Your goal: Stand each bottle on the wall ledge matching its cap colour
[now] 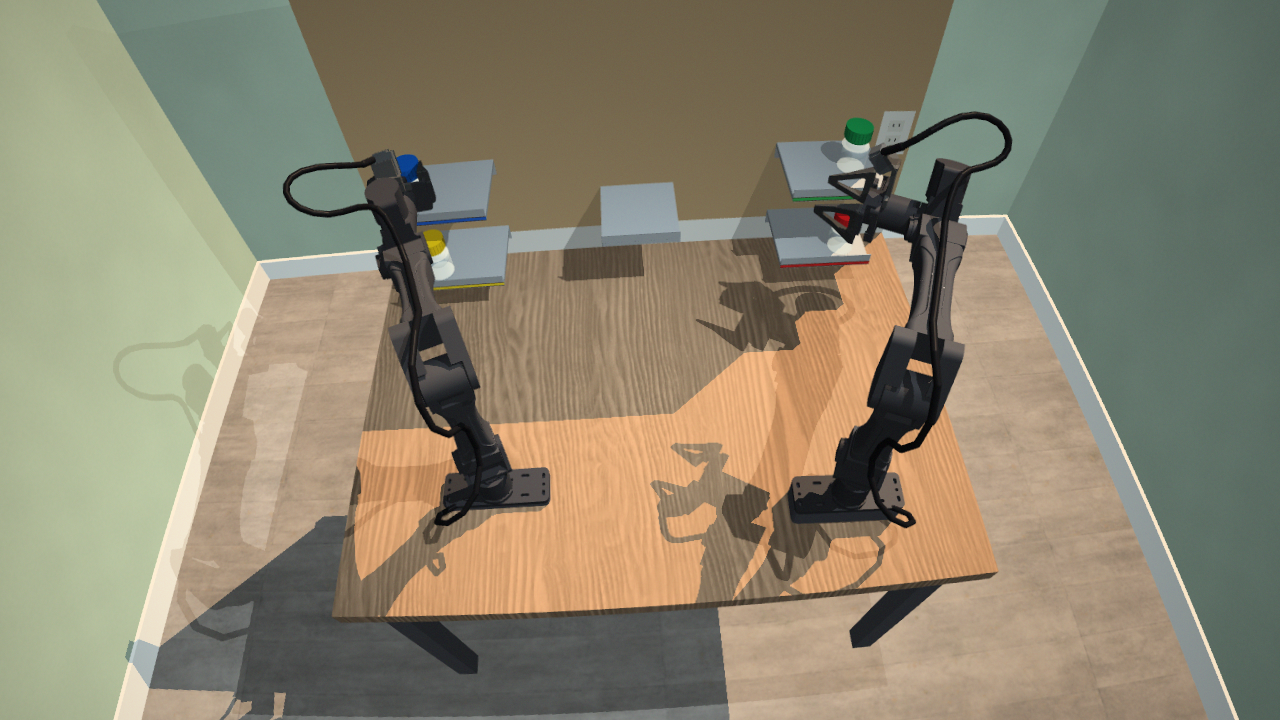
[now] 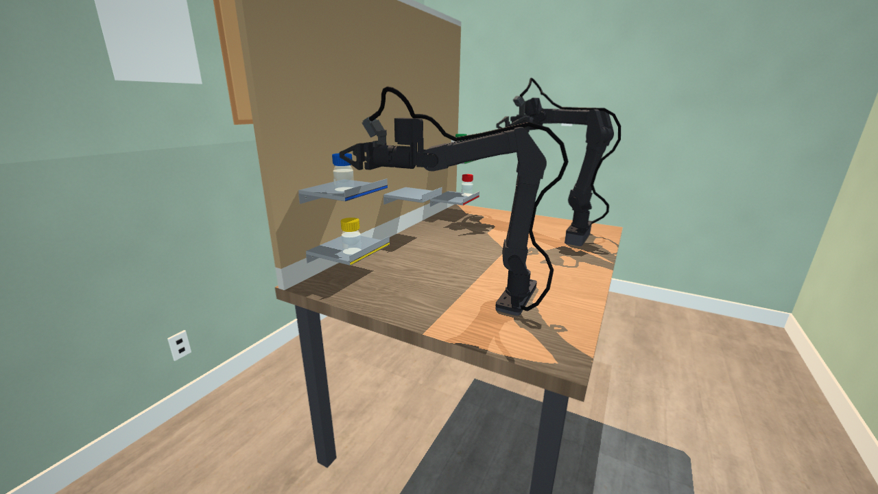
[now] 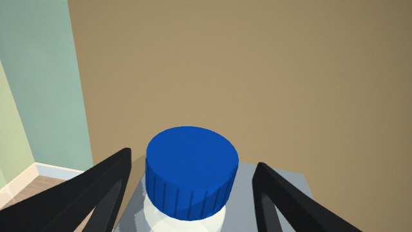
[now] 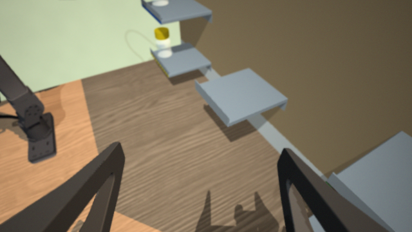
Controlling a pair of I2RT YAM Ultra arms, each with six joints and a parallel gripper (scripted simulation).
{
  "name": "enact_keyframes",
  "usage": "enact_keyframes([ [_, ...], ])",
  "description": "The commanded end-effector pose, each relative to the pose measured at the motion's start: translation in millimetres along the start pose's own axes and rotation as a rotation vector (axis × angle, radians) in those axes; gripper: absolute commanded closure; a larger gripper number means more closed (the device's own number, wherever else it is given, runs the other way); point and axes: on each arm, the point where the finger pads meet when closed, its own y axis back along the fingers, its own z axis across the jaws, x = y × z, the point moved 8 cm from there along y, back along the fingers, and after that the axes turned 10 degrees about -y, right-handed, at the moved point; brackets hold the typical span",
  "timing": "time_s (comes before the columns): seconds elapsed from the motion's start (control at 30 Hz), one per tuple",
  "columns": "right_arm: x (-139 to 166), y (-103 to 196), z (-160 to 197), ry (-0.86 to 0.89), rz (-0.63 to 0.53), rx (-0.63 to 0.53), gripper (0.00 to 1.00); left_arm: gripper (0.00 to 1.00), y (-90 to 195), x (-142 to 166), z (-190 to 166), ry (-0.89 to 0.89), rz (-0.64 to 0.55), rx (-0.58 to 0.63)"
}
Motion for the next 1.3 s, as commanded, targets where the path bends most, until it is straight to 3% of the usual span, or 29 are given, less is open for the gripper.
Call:
enact_keyframes([
  [0.0, -6.9, 1.2, 3.0, 0.015, -0.001, -0.010, 0.11, 0.30, 19.4, -15.7, 7.5, -0.002, -0.050, -0.014],
  [0.1, -6.9, 1.2, 3.0, 0.015, -0.001, -0.010, 0.11, 0.30, 41.7, -13.4, 7.0, 0.001, -0.037, -0.012],
  [0.17, -6.9, 1.2, 3.0, 0.015, -0.001, -0.010, 0.11, 0.30, 41.7, -13.4, 7.0, 0.001, -0.037, -0.012],
  [0.37, -6.9, 1.2, 3.0, 0.015, -0.001, -0.010, 0.11, 0.30, 96.4, -12.0, 5.2, -0.001, -0.035, -0.012],
  [0.57, -6.9, 1.2, 3.0, 0.015, -0.001, -0.010, 0.11, 0.30, 94.6, -26.0, 5.4, -0.026, -0.073, -0.017],
  [0.67, -6.9, 1.2, 3.0, 0.015, -0.001, -0.010, 0.11, 0.00, 98.1, -20.5, 4.4, -0.030, -0.026, -0.001],
  [0.73, -6.9, 1.2, 3.0, 0.015, -0.001, -0.010, 0.11, 0.00, 98.1, -20.5, 4.4, -0.030, -0.026, -0.001],
  [0.87, -6.9, 1.2, 3.0, 0.015, -0.001, -0.010, 0.11, 0.00, 109.6, -18.4, 2.7, -0.052, 0.084, 0.028],
  [1.1, -6.9, 1.2, 3.0, 0.015, -0.001, -0.010, 0.11, 0.00, 142.7, -53.6, 7.5, -0.123, 0.169, 0.039],
  [1.27, -6.9, 1.2, 3.0, 0.015, -0.001, -0.010, 0.11, 0.00, 147.3, -64.8, 11.7, -0.141, 0.194, 0.038],
])
